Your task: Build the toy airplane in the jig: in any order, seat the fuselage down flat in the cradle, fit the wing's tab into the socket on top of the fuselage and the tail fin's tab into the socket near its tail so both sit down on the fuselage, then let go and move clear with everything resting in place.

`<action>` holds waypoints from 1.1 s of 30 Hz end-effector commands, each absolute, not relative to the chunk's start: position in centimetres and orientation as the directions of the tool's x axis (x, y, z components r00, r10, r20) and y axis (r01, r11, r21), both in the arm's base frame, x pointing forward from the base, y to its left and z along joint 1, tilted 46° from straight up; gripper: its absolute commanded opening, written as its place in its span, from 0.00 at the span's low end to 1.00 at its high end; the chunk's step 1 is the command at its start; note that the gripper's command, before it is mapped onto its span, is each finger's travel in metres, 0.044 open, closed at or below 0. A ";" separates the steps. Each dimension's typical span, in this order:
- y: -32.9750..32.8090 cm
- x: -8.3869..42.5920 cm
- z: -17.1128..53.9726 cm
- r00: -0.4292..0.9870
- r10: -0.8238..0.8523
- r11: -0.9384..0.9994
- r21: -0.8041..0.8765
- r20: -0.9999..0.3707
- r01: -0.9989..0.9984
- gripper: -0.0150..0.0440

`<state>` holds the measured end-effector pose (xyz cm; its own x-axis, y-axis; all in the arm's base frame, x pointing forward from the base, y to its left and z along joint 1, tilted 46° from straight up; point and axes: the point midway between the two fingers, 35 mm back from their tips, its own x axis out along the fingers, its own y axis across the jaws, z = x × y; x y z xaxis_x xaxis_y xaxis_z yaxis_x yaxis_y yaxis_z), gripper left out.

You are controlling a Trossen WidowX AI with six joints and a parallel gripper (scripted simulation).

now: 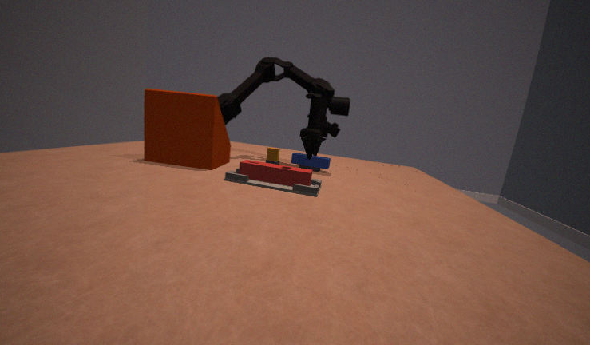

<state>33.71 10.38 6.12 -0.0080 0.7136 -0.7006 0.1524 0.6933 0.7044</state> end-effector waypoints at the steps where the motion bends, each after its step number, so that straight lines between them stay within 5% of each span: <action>1: 11.0 33.5 5.4 -0.017 0.716 0.691 0.706 -0.697 0.159 1.00; 10: 11.9 33.4 4.6 -0.018 0.718 0.690 0.707 -0.696 0.159 1.00; 20: 11.9 33.4 4.6 -0.018 0.718 0.690 0.707 -0.696 0.159 0.56; 26: 11.9 33.4 4.6 -0.018 0.718 0.690 0.707 -0.696 0.159 0.49; 31: 11.7 33.4 4.9 -0.020 0.717 0.691 0.706 -0.697 0.158 0.26; 33: 11.4 33.4 5.2 -0.022 0.715 0.692 0.704 -0.698 0.157 0.25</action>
